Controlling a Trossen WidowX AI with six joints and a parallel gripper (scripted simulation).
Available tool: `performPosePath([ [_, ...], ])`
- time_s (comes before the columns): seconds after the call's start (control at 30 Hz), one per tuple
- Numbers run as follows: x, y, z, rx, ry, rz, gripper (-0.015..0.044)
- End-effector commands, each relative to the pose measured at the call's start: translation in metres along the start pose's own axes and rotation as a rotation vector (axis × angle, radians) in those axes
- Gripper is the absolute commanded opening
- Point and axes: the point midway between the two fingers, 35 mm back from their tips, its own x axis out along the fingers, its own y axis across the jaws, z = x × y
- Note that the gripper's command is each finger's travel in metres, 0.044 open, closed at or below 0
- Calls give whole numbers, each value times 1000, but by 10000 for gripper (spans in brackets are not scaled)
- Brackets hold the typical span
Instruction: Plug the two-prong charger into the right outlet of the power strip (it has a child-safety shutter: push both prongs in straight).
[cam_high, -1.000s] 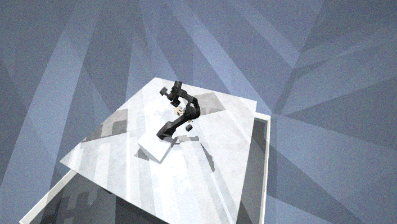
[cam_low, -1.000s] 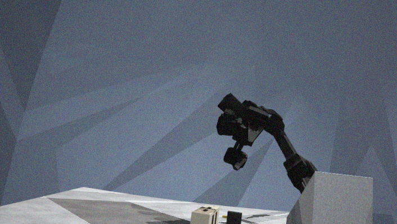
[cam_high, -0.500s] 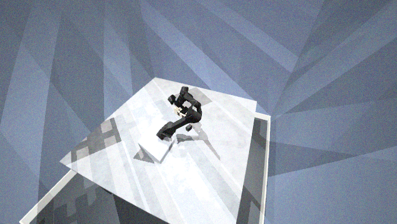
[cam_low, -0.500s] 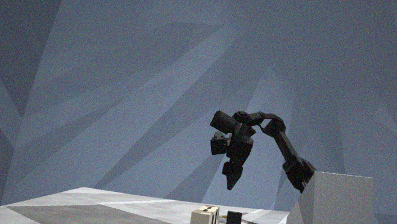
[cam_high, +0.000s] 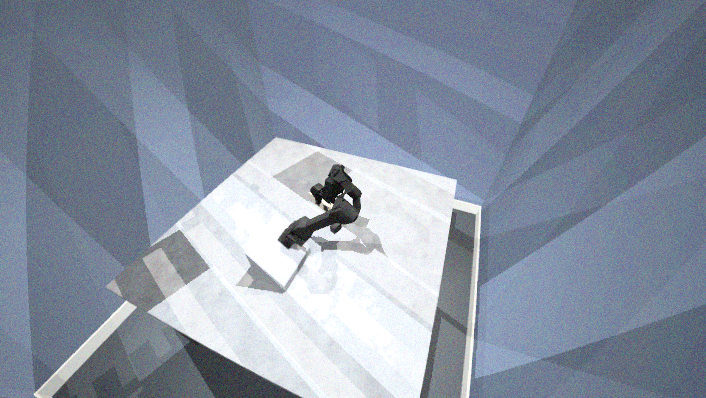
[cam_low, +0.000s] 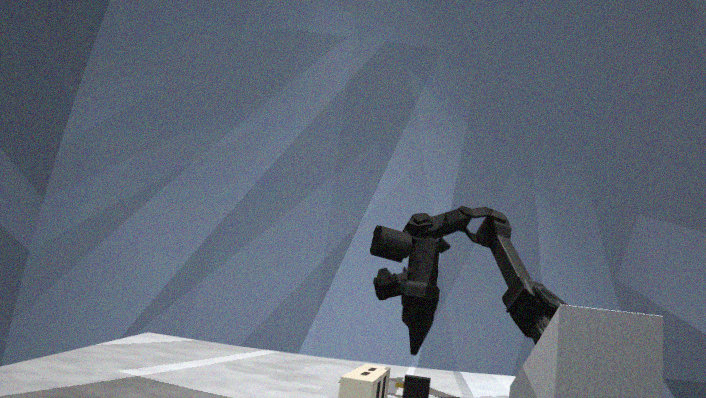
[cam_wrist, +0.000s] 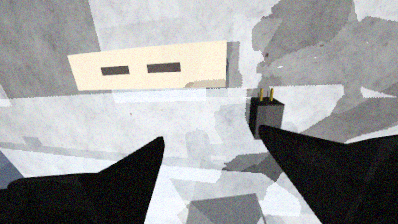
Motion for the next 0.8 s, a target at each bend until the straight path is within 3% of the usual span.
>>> performPosePath([
  [0.0,3,-22,-4,23,23,-80,440],
  [0.23,6,-60,-13,50,69,-213,440],
  [0.77,21,-66,-13,52,70,-219,440],
])
